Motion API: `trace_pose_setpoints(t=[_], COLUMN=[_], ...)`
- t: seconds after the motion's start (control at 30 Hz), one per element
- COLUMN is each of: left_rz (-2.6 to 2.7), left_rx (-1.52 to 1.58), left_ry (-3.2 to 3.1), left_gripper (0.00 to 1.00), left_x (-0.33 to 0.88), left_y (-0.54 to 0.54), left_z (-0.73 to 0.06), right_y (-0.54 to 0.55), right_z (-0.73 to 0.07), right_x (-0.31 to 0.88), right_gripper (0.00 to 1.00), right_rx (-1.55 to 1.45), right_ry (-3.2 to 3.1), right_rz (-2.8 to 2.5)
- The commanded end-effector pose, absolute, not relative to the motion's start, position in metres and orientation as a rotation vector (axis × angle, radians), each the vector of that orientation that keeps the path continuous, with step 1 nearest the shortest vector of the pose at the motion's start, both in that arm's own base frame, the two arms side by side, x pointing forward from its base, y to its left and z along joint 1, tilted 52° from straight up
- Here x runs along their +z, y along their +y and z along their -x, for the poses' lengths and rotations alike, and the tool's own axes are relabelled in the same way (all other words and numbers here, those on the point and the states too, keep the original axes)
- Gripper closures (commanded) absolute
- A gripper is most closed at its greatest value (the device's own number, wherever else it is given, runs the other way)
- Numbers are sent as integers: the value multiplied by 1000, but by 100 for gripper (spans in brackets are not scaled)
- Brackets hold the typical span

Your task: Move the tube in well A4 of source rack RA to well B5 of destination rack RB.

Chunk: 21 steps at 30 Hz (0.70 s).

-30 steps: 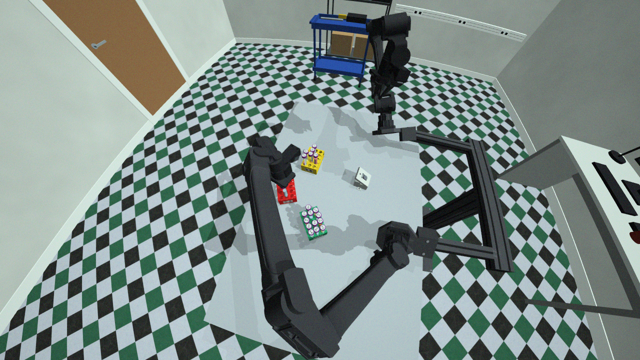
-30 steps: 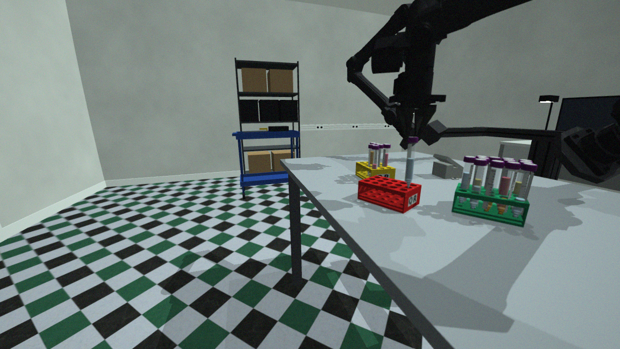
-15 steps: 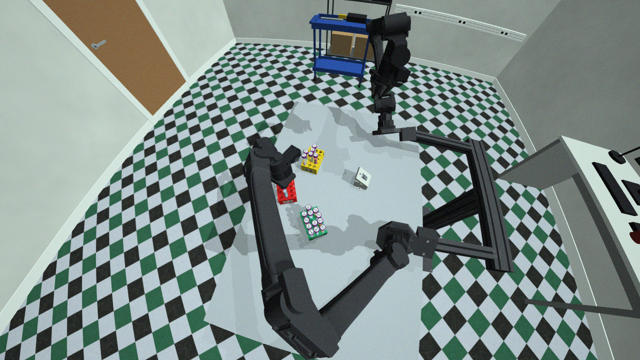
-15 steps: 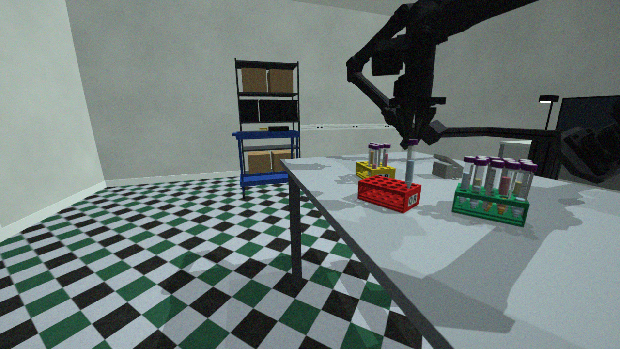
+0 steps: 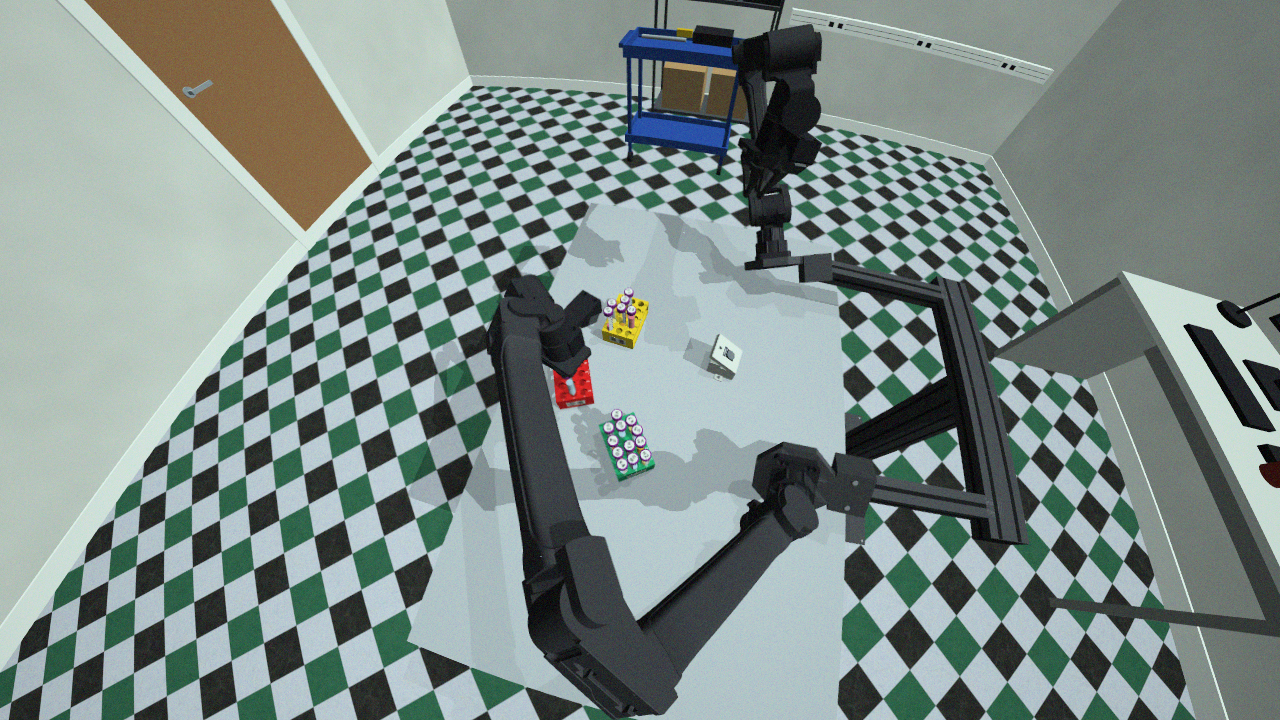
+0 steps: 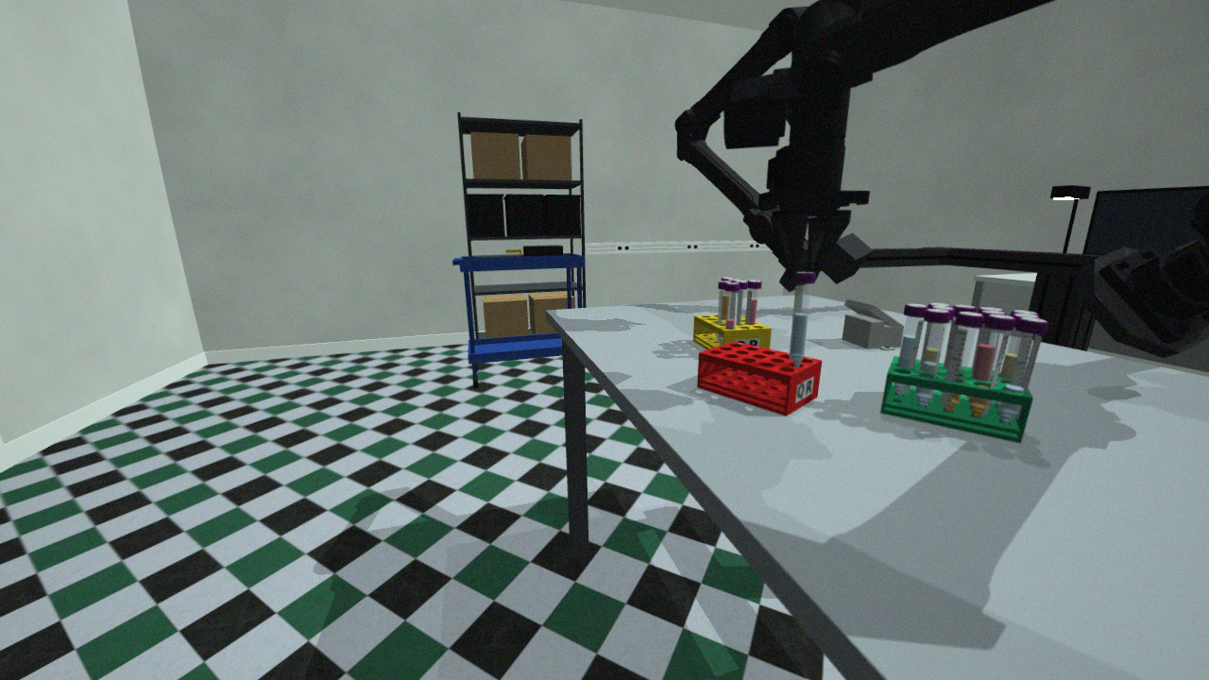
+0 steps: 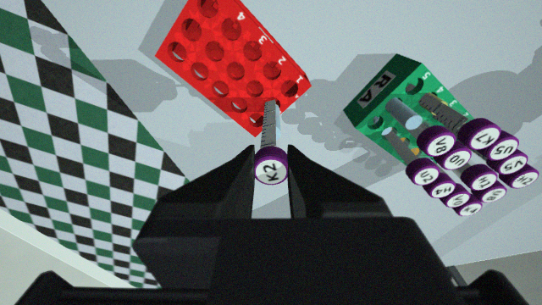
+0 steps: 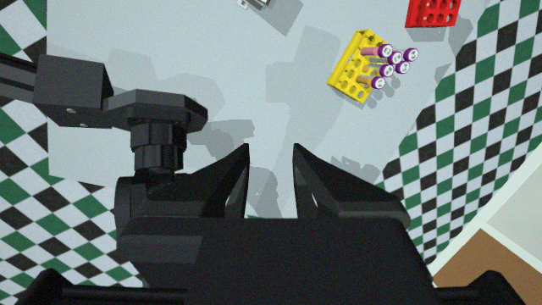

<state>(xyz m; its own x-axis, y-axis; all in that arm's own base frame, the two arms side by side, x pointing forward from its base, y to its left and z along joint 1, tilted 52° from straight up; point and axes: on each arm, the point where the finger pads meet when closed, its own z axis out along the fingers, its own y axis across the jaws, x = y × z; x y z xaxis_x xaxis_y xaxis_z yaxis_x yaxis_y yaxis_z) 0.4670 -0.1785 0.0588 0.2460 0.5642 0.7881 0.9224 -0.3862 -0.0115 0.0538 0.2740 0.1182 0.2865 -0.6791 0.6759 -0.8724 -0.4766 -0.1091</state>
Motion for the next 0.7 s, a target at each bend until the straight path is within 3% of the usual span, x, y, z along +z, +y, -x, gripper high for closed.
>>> trace_pose_setpoints(t=[0.0, 0.67], left_rz=[2028, 2027], left_rx=[-982, -979], left_ry=[-1370, -1365], left_gripper=[100, 100], left_x=[53, 53], left_y=[-170, -168], left_z=[-477, -475], right_y=[286, 286], right_z=[-53, -53], right_x=[123, 123], right_gripper=[70, 70], right_rx=[962, 962], right_ry=[-1442, -1442], right_rz=[-2302, -2302])
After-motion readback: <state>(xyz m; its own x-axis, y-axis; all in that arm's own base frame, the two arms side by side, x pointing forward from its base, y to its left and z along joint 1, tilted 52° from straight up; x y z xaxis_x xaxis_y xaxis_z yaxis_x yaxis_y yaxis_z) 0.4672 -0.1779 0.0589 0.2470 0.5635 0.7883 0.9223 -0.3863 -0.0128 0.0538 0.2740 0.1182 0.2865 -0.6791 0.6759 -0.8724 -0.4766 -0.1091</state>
